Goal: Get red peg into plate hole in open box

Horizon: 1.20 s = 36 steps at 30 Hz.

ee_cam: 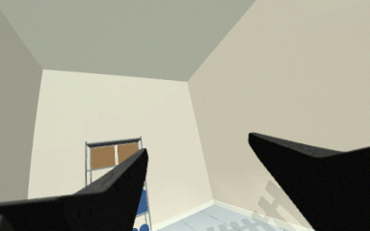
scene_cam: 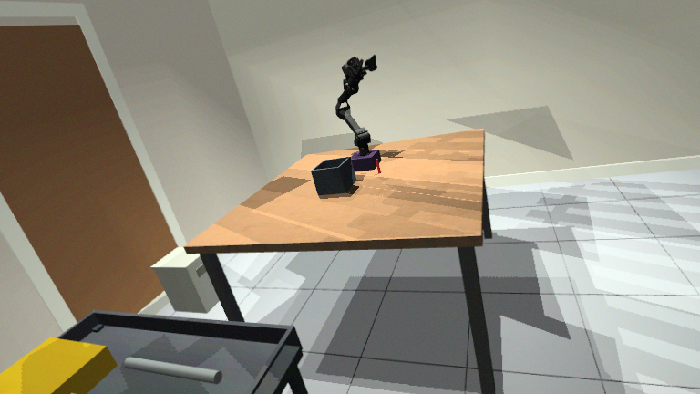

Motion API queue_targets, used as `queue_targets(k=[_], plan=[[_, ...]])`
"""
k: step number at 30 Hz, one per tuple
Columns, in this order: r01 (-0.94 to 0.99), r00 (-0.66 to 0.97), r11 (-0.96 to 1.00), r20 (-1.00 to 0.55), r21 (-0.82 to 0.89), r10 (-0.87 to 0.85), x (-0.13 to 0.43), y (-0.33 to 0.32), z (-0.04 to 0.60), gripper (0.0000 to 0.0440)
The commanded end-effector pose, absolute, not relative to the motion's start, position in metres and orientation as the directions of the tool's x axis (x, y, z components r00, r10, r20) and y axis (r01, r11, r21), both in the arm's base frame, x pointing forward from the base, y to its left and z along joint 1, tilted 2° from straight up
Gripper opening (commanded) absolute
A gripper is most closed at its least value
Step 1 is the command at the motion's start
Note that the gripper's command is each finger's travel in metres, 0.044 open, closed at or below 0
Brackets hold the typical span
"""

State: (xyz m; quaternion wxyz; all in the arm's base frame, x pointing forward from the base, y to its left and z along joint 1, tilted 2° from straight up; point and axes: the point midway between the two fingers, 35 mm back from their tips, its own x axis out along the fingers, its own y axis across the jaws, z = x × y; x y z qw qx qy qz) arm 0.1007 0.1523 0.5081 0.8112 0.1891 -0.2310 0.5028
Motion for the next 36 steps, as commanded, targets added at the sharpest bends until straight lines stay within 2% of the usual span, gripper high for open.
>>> queue_targets(k=[1, 19, 36], plan=[[-0.874, 0.481, 0.447, 0.486, 0.193, 0.730, 0.124, 0.156, 0.496, 0.0440], [-0.547, 0.744, 0.563, 0.052, 0.619, 0.666, 0.206, 0.152, 0.416, 0.0440], [-0.055, 0.727, 0.588, -0.372, 0.807, 0.578, 0.228, 0.134, 0.325, 0.0440]])
